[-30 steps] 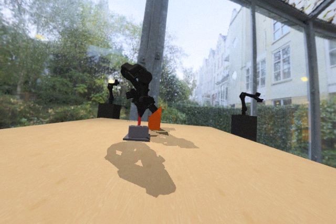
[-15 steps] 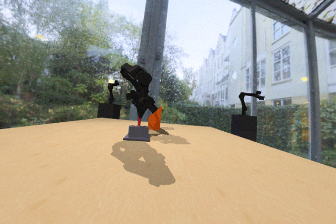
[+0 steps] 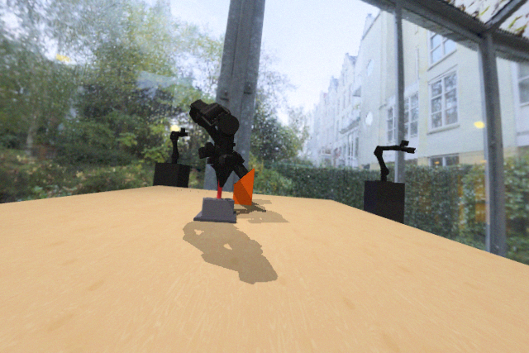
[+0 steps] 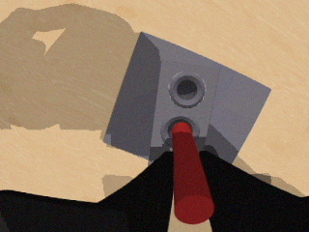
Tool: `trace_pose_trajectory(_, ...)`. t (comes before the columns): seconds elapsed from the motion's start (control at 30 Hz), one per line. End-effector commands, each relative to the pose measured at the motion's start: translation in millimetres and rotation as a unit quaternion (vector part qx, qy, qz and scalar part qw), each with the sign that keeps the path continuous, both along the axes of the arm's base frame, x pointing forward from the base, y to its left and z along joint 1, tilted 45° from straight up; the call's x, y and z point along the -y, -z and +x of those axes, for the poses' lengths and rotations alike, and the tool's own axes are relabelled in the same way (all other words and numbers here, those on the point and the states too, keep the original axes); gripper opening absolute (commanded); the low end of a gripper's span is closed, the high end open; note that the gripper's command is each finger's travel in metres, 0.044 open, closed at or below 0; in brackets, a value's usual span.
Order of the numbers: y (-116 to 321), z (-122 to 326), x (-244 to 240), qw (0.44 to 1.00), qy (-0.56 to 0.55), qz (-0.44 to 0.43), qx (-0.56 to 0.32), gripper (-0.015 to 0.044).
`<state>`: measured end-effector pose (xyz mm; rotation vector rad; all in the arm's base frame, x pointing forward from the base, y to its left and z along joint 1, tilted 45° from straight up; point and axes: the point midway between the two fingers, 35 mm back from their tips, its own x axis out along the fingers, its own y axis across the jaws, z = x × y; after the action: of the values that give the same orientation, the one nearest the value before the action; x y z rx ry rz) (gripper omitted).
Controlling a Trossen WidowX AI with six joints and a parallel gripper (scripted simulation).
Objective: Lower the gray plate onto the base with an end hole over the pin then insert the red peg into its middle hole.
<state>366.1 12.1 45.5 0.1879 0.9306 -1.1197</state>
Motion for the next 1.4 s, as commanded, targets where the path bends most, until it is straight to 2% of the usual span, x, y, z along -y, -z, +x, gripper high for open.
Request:
trace_pose_trajectory(0.0,0.0,0.0,0.0,1.000,0.000,0.000,0.000,0.0000)
trace_pose_trajectory(0.23,0.0,0.0,0.0,1.000,0.000,0.000,0.000,0.0000)
trace_pose_trajectory(0.43,0.0,0.0,0.0,1.000,0.000,0.000,0.000,0.0150)
trace_pose_trajectory(1.37,-5.0,-4.6,-8.5,1.000,-0.003,-0.003,-0.001,0.0150)
